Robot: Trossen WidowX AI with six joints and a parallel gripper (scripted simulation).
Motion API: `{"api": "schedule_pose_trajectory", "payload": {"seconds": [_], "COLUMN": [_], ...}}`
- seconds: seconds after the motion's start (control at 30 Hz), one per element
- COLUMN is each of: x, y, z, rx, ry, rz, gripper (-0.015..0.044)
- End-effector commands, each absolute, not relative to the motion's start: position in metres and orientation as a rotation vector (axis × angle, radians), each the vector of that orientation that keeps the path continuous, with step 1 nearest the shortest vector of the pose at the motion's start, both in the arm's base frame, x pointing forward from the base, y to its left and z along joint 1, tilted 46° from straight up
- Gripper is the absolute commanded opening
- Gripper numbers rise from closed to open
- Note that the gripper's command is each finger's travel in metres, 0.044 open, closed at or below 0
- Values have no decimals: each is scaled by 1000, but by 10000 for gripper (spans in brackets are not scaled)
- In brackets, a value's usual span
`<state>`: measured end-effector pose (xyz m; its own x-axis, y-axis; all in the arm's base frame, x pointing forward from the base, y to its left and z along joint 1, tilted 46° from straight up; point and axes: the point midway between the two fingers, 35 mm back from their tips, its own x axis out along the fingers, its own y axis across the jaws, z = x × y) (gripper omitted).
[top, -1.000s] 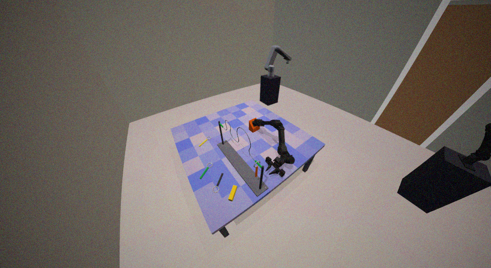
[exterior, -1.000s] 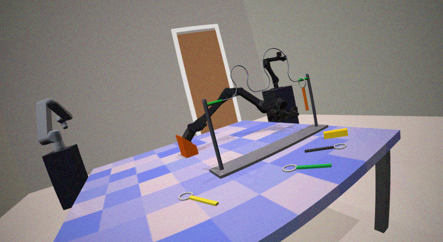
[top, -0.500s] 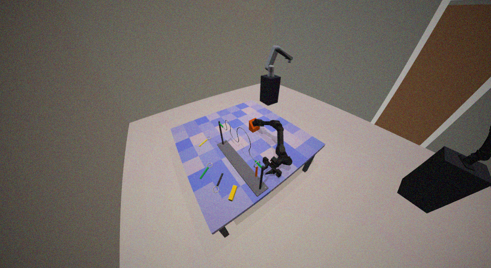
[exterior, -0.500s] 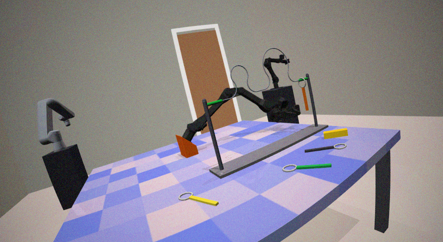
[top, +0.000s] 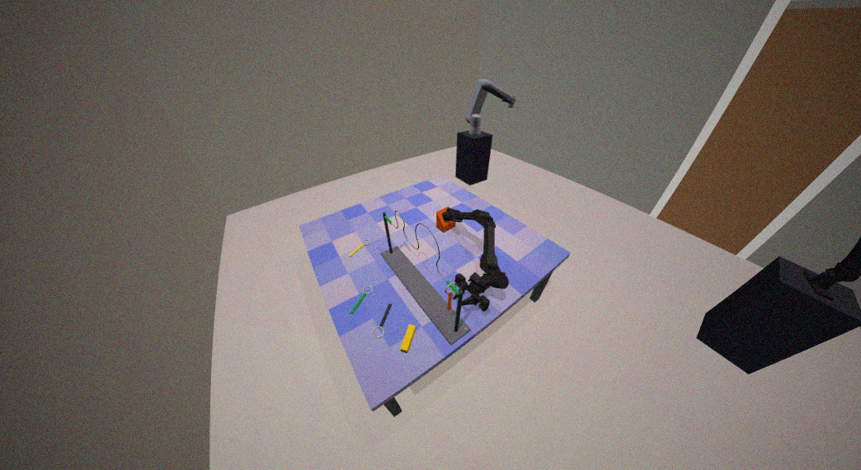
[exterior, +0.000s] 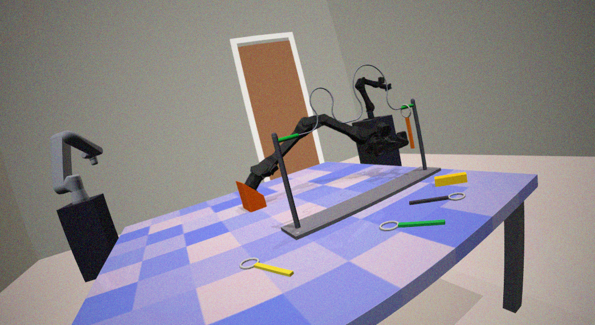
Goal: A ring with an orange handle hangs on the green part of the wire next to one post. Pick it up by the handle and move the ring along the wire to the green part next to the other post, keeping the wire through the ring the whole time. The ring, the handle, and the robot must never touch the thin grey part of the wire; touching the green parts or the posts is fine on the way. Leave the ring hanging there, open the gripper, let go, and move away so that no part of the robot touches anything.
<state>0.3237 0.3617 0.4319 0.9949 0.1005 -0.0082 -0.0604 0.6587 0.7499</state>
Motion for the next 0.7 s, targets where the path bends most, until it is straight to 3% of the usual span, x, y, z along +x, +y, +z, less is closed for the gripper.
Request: {"api": "schedule_pose_trajectory", "payload": {"seconds": [0.0,0.67], "x": [331,363], "y": [364,368], "z": [432,433], "rx": [840,839], "ry": [51,49], "rz": [92,93], "gripper": [160,160]}}
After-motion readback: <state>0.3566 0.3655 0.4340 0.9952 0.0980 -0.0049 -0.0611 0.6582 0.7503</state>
